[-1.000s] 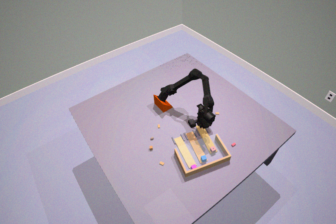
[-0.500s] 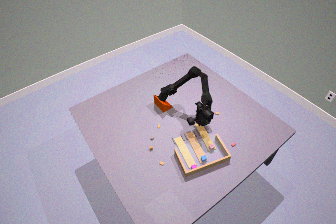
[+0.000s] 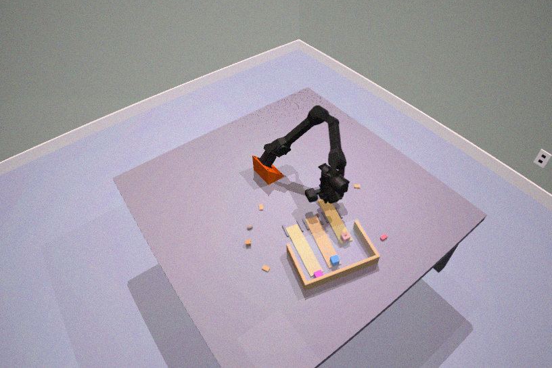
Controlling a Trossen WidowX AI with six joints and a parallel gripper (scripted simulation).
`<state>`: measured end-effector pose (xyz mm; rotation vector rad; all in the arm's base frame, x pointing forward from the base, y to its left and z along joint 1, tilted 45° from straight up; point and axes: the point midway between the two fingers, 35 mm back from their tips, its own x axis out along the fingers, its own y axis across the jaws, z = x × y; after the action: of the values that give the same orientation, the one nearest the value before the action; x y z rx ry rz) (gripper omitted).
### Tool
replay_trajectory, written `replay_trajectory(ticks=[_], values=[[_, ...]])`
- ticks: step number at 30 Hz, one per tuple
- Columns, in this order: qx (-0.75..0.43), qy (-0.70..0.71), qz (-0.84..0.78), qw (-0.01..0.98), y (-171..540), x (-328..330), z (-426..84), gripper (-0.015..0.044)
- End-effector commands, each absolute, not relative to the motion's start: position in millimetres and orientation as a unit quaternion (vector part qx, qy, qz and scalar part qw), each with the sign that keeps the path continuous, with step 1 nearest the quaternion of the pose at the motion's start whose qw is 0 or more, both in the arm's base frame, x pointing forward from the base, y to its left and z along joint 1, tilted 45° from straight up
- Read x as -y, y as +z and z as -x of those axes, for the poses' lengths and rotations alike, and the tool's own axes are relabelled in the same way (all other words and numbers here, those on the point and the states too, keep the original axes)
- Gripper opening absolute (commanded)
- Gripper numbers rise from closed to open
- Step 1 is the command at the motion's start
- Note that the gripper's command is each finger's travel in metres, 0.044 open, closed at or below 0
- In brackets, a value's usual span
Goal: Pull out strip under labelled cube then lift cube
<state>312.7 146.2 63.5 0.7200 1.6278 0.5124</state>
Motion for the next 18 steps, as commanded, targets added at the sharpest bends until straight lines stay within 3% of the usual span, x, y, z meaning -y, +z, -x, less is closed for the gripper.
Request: replay_trajectory(ticks=[1, 18], values=[[-0.709, 0.222, -0.31, 0.593, 62, -150, -301, 0.0], [-0.71, 0.221, -0.311, 0.592, 66, -151, -276, 0.0]])
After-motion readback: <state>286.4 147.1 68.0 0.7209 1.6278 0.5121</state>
